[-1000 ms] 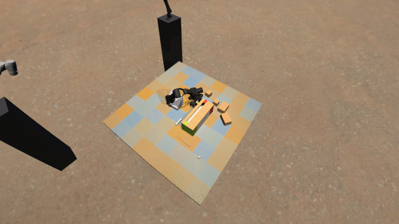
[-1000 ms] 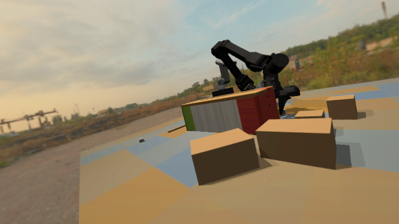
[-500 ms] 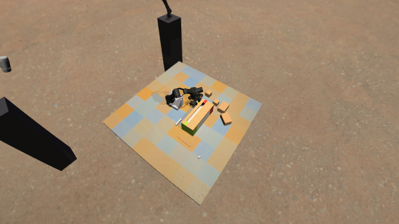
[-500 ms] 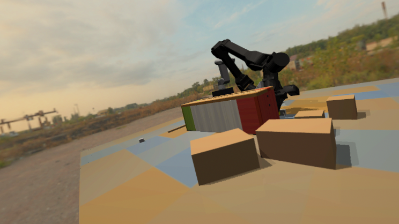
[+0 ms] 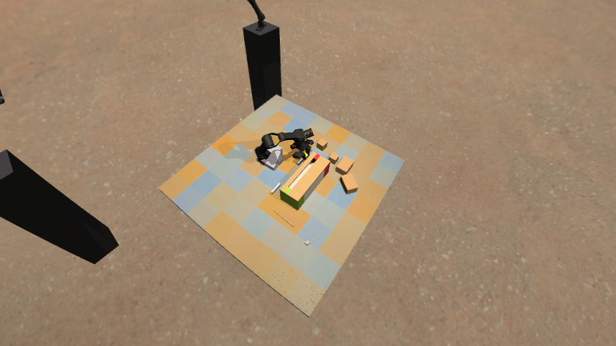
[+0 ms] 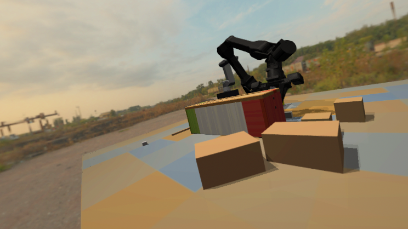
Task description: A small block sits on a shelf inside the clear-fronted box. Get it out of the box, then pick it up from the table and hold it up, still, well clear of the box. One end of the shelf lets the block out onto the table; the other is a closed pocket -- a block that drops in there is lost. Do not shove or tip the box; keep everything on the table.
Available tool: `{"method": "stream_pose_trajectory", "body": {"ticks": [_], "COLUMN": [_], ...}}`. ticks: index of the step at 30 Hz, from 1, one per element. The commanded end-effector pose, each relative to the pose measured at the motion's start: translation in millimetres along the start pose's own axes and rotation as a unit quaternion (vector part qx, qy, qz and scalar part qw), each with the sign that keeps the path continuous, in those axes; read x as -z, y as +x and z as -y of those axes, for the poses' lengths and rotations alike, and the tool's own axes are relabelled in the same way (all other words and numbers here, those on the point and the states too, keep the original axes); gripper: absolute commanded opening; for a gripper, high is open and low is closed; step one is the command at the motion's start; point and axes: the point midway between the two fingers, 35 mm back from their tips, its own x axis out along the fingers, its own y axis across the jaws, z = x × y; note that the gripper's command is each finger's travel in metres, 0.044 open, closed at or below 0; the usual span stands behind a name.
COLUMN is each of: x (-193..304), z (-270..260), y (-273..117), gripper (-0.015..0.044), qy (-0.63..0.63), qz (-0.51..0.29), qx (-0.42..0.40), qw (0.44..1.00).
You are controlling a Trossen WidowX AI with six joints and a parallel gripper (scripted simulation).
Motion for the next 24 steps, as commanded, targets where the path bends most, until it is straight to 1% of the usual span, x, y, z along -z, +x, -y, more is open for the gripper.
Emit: {"method": "stream_pose_trajectory", "body": {"ticks": [1, 11, 21, 24], "x": [5.8, 18.9, 24.9, 25.2], "z": [-0.8, -10.8, -25.6, -28.1], "y": [-11.1, -54.2, -96.3, -102.3], "gripper": [0.0000, 0.0000, 0.0000, 0.0000], "qy": [-0.008, -0.111, -0.215, -0.231], "qz": [-0.001, -0.013, -0.035, -0.039], "qx": [0.010, 0.061, 0.109, 0.116], "qw": [1.000, 0.992, 0.970, 0.965]}}
